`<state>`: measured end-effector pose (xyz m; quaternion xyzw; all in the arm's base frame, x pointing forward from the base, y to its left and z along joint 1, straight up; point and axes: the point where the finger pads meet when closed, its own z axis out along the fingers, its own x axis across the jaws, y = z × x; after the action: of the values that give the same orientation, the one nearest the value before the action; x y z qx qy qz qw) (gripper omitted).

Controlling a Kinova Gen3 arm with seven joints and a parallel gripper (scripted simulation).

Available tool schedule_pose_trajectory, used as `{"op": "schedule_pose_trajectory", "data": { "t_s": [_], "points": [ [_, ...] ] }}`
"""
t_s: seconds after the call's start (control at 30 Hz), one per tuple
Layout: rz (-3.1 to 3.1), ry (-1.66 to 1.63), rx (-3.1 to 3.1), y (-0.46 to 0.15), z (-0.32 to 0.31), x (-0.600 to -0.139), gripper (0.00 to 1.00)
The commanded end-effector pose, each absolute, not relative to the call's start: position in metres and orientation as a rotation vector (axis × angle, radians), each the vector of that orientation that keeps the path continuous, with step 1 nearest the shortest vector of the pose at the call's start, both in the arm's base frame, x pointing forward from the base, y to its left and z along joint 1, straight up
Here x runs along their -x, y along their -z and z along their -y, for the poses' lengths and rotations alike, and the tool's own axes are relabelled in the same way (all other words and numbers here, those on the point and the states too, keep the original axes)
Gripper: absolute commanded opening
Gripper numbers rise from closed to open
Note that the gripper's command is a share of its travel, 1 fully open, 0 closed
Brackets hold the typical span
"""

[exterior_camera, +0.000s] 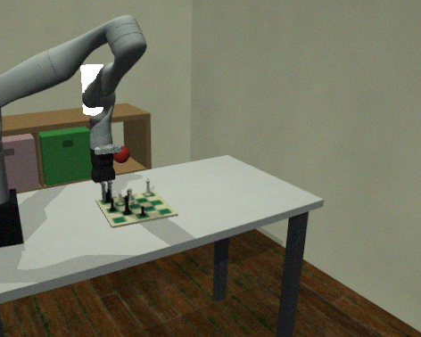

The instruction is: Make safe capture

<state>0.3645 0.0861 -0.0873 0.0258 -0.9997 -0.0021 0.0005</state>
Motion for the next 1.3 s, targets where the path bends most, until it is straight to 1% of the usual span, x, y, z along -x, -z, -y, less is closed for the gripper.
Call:
{"op": "schedule_pose_trajectory", "data": {
  "t_s": [0.0,0.87,1.03,1.27],
  "points": [
    [3.141,0.007,-0.081,0.087,-0.086,-0.365,0.00],
    [3.141,0.007,-0.081,0.085,-0.086,-0.365,0.00],
    [3.141,0.007,-0.081,0.073,-0.086,-0.365,0.00],
    [3.141,0.007,-0.081,0.038,-0.086,-0.365,0.00]
  ]
}}
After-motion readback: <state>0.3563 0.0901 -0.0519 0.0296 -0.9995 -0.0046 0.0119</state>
